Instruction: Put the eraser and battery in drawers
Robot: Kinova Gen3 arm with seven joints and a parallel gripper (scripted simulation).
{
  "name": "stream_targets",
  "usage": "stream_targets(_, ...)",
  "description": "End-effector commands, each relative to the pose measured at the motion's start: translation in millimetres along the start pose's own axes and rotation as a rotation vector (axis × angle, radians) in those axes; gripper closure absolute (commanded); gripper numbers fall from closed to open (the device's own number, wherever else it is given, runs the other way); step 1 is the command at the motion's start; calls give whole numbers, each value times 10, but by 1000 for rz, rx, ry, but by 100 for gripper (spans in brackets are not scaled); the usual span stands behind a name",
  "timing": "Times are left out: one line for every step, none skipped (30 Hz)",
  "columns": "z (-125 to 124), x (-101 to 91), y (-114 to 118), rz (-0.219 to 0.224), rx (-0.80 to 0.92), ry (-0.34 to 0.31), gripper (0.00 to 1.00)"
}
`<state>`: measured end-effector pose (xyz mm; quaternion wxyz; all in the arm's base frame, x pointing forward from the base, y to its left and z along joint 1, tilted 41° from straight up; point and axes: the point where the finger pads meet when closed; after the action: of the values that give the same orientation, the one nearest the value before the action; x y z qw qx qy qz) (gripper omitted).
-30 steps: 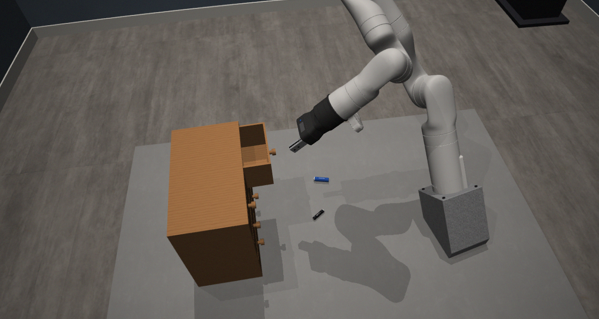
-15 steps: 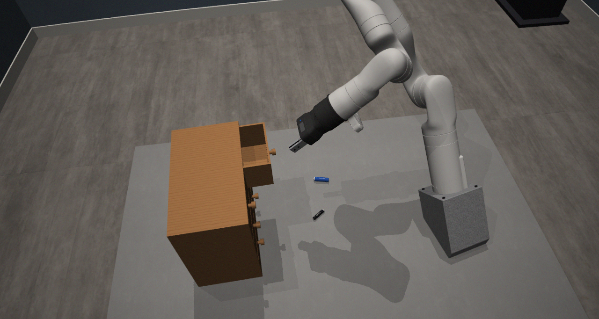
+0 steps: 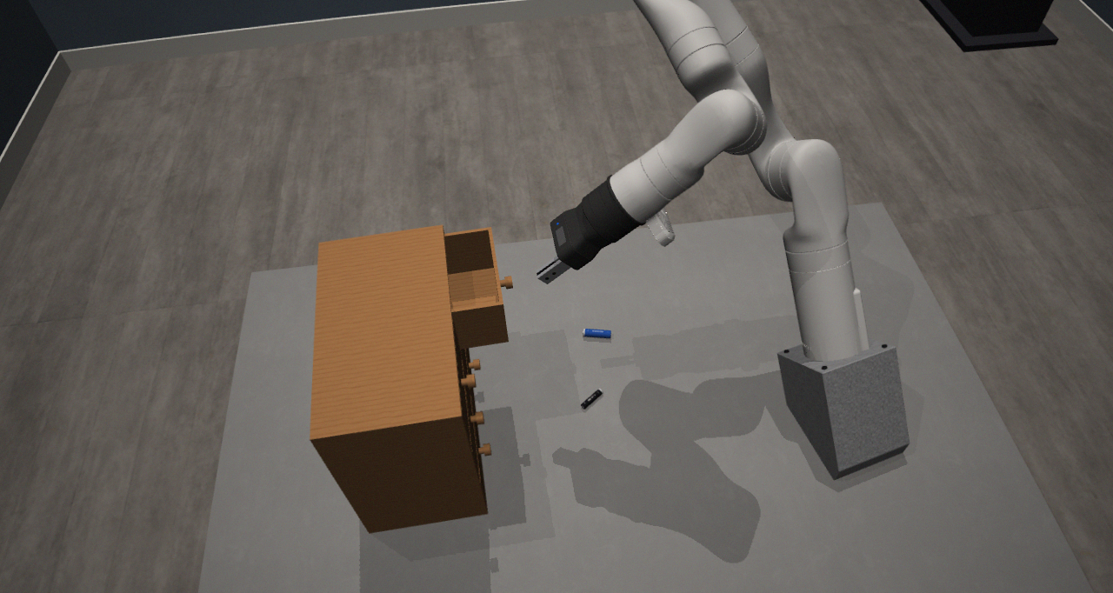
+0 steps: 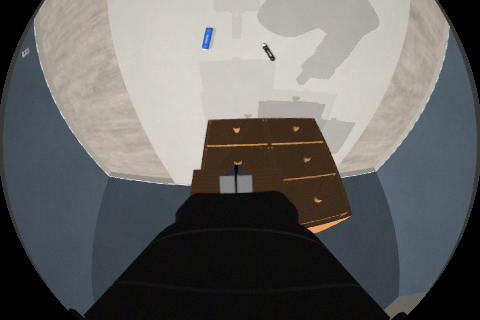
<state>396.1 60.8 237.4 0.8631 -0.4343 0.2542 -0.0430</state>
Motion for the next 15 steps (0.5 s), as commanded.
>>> stream_targets(9, 3, -2, 0, 1, -1, 100)
stream_targets(11, 5, -2, 0, 1, -1, 100)
stream_targets(13, 7, -2, 0, 1, -1, 100)
stream_targets(15, 10, -3, 0, 1, -1, 100)
stream_targets(17, 13, -3, 0, 1, -1, 100)
stream_targets(20, 16, -4, 0, 1, -1, 100)
stream_targets(23, 20, -5, 0, 1, -1, 100)
stream_targets(23, 20, -5, 0, 1, -1, 100)
stream_targets(23, 20, -5, 0, 1, -1, 100)
stream_targets(27, 24, -6, 0, 1, -1, 100)
stream_targets(30, 29, -7, 0, 1, -1, 100)
stream_targets(34, 33, -8, 0, 1, -1, 100)
stream_targets(38, 39, -8, 0, 1, -1, 100)
stream_targets(43, 44, -9, 0, 1, -1, 100)
stream_targets(48, 50, -11, 0, 1, -1, 100)
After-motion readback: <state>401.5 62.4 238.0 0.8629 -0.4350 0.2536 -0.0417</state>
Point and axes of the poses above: the point where the finger pads meet when closed, its own x axis out along the fingers, its own y axis across the jaws, z = x × y, and after that the axes turned 13 degrees about -x, right-handed
